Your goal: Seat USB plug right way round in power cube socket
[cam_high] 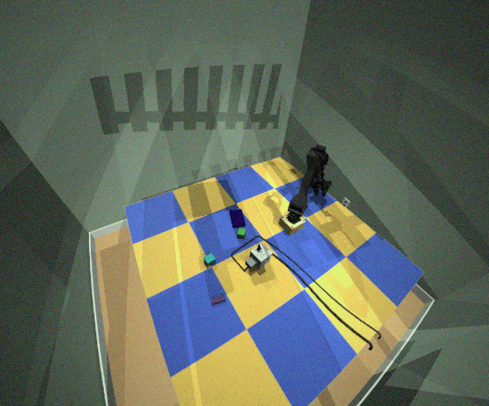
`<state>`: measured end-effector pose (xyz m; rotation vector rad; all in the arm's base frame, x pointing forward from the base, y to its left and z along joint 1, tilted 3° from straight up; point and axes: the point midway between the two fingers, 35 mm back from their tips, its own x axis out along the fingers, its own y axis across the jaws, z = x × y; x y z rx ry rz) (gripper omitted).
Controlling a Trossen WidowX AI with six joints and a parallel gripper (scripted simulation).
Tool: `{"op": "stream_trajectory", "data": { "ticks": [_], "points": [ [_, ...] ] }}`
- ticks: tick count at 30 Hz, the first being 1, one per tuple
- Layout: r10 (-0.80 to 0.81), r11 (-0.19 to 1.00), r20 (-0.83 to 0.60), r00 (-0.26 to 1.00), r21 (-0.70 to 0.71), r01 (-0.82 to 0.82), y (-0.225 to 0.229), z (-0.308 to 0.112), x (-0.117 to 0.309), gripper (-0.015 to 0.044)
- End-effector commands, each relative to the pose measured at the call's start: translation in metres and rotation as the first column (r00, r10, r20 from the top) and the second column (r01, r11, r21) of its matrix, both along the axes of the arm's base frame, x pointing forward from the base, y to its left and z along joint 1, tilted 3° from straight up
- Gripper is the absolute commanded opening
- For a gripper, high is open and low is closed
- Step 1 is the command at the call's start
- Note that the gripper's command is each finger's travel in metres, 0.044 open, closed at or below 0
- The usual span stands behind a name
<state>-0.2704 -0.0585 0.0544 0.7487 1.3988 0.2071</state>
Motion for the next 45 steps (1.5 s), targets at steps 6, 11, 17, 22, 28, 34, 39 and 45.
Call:
{"op": "stream_trajectory", "data": {
  "ticks": [6, 11, 17, 22, 28, 34, 39, 45],
  "points": [
    [0.007, 1.000, -0.100, 0.995, -0.008, -0.007, -0.048, 0.000, 0.017, 0.0440],
    [-0.043, 0.999, -0.212, 0.976, -0.018, 0.040, -0.075, 0.005, 0.034, 0.0440],
    [-0.120, 0.992, -0.391, 0.912, -0.088, 0.092, -0.135, 0.008, 0.090, 0.0440],
    [-0.204, 0.976, -0.457, 0.866, -0.167, 0.141, -0.156, 0.014, 0.141, 0.0440],
    [-0.317, 0.937, -0.520, 0.793, -0.299, 0.179, -0.187, 0.019, 0.204, 0.0440],
    [-0.412, 0.888, -0.526, 0.744, -0.416, 0.197, -0.202, 0.023, 0.264, 0.0440],
    [-0.458, 0.852, -0.499, 0.735, -0.482, 0.204, -0.201, 0.027, 0.308, 0.0440],
    [-0.586, 0.758, -0.428, 0.688, -0.590, 0.278, -0.186, 0.032, 0.383, 0.0440]
  ]
}}
